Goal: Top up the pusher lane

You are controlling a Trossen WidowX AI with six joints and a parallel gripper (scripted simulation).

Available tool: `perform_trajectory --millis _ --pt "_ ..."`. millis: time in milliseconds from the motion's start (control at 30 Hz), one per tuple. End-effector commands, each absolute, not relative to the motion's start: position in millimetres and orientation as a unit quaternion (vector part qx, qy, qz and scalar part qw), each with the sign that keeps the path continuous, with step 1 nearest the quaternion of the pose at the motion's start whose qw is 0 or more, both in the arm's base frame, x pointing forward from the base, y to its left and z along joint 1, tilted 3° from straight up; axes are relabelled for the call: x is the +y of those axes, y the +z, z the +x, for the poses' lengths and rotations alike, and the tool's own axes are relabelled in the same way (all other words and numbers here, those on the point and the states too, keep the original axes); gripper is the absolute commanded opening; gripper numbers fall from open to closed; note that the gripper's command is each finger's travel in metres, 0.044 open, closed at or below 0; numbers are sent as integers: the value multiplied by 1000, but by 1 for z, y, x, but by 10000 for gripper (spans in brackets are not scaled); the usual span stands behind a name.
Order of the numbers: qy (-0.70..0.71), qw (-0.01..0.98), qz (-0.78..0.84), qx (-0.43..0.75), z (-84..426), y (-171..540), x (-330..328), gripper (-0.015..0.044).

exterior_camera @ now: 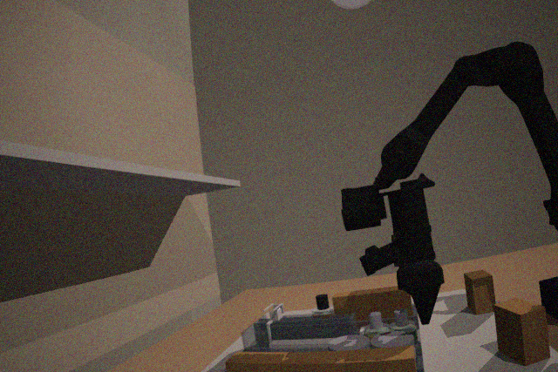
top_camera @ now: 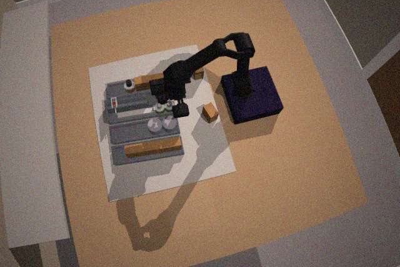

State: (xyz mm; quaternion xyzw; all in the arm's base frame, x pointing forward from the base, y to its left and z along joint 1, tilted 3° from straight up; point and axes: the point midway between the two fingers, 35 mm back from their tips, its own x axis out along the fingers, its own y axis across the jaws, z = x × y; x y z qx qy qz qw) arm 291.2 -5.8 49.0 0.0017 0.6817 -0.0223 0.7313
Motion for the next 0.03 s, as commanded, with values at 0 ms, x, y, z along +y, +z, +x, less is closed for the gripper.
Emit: perform_trajectory --millis 0 --pt "-22 732 2 681 278 48 -5 302"
